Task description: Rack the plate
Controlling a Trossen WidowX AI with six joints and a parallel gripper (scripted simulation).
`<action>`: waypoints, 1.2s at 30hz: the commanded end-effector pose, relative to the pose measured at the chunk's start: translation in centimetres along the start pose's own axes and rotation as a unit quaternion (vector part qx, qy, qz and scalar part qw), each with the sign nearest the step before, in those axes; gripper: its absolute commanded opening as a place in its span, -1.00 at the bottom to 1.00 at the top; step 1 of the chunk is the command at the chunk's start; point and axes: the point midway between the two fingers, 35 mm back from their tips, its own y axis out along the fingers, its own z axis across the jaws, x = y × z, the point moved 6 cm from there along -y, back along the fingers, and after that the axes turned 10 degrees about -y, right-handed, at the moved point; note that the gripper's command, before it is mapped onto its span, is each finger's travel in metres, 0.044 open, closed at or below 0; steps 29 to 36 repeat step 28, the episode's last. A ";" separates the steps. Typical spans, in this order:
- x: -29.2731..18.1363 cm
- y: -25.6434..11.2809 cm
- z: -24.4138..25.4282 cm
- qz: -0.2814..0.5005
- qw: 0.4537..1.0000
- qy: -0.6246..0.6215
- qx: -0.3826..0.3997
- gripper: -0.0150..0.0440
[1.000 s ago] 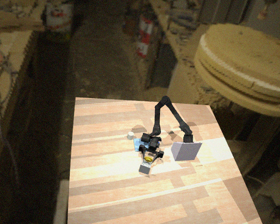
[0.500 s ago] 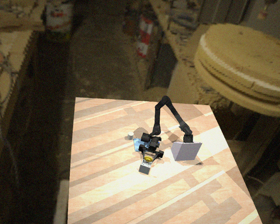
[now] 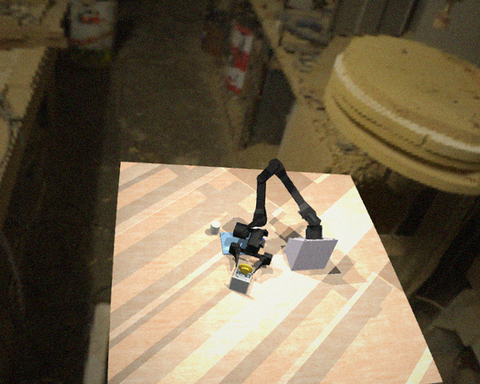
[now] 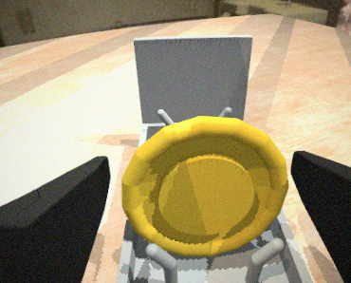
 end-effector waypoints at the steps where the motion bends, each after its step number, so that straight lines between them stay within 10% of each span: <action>1: 0.0 0.0 0.0 0.000 1.000 0.000 0.000 0.86; 16: 11.2 -2.0 -2.9 -0.003 1.000 -0.006 -0.004 0.86; 36: 12.0 -1.7 -2.9 0.038 0.997 0.066 0.031 0.86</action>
